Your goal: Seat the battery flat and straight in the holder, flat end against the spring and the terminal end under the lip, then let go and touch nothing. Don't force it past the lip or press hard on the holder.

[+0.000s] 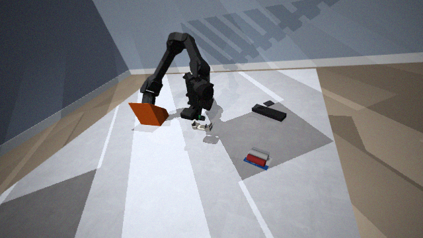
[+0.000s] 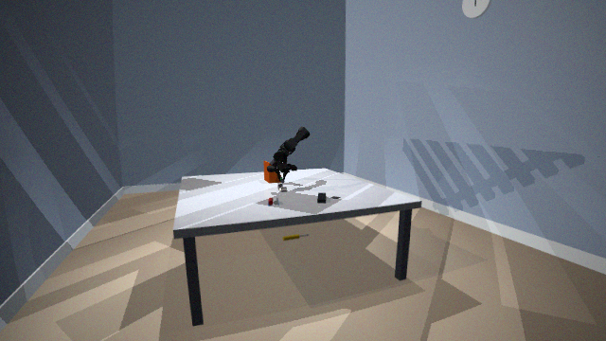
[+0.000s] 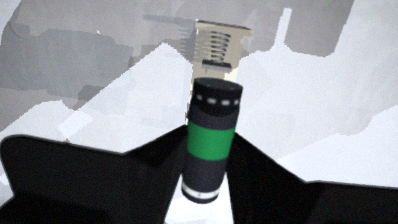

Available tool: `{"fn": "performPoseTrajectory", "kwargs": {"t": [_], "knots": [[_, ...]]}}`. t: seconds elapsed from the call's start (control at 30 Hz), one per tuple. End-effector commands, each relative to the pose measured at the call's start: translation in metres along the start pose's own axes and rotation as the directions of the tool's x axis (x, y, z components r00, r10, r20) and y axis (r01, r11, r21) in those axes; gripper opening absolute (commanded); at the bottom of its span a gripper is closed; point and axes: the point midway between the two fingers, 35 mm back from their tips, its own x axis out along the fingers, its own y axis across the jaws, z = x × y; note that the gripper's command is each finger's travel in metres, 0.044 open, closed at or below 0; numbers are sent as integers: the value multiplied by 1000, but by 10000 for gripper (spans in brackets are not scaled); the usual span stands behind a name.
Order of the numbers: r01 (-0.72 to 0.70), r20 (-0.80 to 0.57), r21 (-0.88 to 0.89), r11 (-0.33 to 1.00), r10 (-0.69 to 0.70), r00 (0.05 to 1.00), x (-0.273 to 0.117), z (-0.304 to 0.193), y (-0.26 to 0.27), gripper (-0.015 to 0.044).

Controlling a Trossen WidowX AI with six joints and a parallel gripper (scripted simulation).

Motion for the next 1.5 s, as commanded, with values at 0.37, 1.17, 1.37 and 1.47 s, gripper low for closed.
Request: {"fn": "performPoseTrajectory", "kwargs": {"t": [0.37,1.17,1.37,1.47], "knots": [[-3,-159,-2,1000,2,987,23,-2,0,81],[-3,-303,-2,1000,2,953,32,5,1,81],[-4,-339,-3,1000,3,941,34,6,1,81],[-5,-356,-3,1000,3,934,35,7,1,81]]}}
